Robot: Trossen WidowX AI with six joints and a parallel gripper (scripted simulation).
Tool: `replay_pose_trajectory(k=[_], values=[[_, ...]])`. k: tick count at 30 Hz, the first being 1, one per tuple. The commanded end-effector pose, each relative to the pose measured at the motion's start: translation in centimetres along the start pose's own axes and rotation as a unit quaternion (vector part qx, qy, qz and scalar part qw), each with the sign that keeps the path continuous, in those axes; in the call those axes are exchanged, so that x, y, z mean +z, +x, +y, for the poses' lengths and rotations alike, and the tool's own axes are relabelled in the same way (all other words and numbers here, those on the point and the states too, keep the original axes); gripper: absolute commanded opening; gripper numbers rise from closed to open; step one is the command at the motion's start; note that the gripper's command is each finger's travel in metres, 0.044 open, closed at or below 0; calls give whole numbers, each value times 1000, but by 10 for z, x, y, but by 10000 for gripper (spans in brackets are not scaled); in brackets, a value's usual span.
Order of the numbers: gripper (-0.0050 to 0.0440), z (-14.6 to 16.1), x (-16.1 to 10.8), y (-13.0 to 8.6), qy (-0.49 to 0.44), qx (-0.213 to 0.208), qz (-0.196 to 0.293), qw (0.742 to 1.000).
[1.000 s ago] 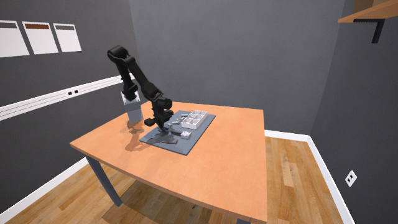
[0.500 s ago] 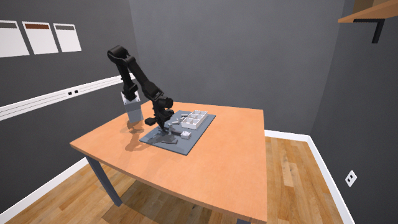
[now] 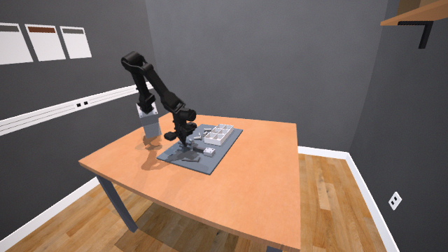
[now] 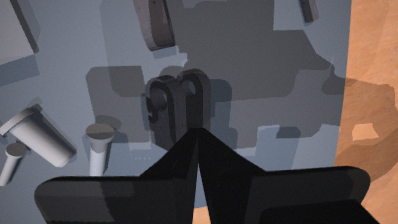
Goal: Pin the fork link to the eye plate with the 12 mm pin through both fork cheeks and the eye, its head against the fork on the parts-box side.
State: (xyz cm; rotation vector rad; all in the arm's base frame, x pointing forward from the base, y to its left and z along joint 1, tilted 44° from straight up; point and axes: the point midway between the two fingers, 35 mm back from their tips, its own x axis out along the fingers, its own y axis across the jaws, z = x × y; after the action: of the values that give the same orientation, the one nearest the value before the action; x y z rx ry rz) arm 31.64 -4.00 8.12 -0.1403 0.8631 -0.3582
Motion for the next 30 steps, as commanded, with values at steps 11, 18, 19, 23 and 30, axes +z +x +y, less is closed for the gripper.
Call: replay_pose_trajectory(k=[11,18,19,23,30], values=[[-50,0,7,-6,7,2,-12,1000],[-50,0,9,-10,8,2,-14,1000],[-50,0,9,-10,8,1,-14,1000],[-50,0,8,-12,8,2,-14,1000],[-50,0,9,-18,8,1,-15,1000]])
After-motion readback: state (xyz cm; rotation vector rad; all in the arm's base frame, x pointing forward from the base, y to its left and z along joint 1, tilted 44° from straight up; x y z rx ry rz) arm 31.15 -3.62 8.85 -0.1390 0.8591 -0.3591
